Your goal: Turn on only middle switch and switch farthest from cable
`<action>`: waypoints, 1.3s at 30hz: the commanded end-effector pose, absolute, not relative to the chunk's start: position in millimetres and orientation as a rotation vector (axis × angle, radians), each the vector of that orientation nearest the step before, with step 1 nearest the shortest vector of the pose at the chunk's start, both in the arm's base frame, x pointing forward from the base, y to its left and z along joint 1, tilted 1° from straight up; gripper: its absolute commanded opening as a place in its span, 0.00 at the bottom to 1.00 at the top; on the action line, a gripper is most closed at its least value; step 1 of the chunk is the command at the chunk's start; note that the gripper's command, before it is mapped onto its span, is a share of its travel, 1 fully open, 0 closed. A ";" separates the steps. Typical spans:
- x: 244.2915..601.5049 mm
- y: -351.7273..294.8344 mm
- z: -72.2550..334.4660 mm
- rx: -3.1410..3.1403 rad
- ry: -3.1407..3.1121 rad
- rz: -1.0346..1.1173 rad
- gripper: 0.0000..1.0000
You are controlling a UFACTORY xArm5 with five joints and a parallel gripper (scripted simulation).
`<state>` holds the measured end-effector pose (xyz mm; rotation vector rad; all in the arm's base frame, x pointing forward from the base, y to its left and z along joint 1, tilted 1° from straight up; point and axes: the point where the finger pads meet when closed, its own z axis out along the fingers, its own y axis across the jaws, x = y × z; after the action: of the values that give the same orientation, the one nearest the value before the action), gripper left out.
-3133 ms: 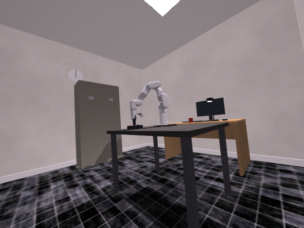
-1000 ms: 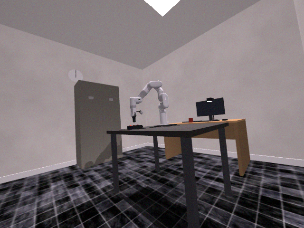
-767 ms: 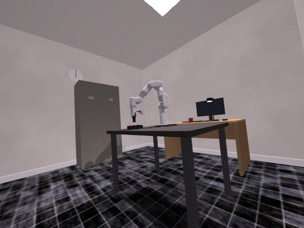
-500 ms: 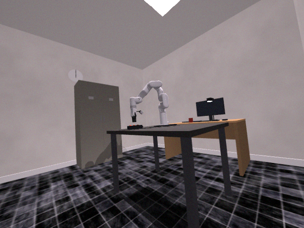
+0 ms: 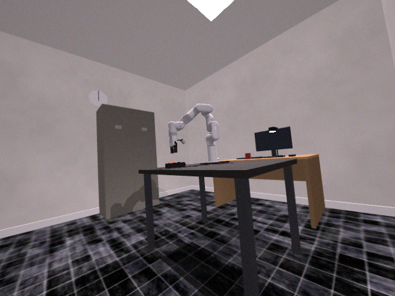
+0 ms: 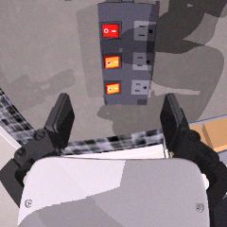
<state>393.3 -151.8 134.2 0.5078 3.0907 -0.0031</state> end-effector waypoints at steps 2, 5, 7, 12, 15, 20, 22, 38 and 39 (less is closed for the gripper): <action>393.2 -151.6 164.0 0.508 3.090 -0.003 1.00; 393.1 -151.5 177.8 0.508 3.090 -0.003 1.00; 393.0 -151.5 184.1 0.508 3.090 -0.003 1.00; 393.0 -151.4 189.9 0.508 3.090 -0.003 1.00; 393.0 -151.4 189.9 0.508 3.090 -0.003 1.00; 393.0 -151.4 189.9 0.508 3.090 -0.003 1.00; 393.0 -151.4 189.9 0.508 3.090 -0.003 1.00; 393.0 -151.4 189.9 0.508 3.090 -0.003 1.00; 393.0 -151.4 189.9 0.508 3.090 -0.003 1.00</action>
<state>392.0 -151.0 188.4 0.5083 3.0938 -0.0021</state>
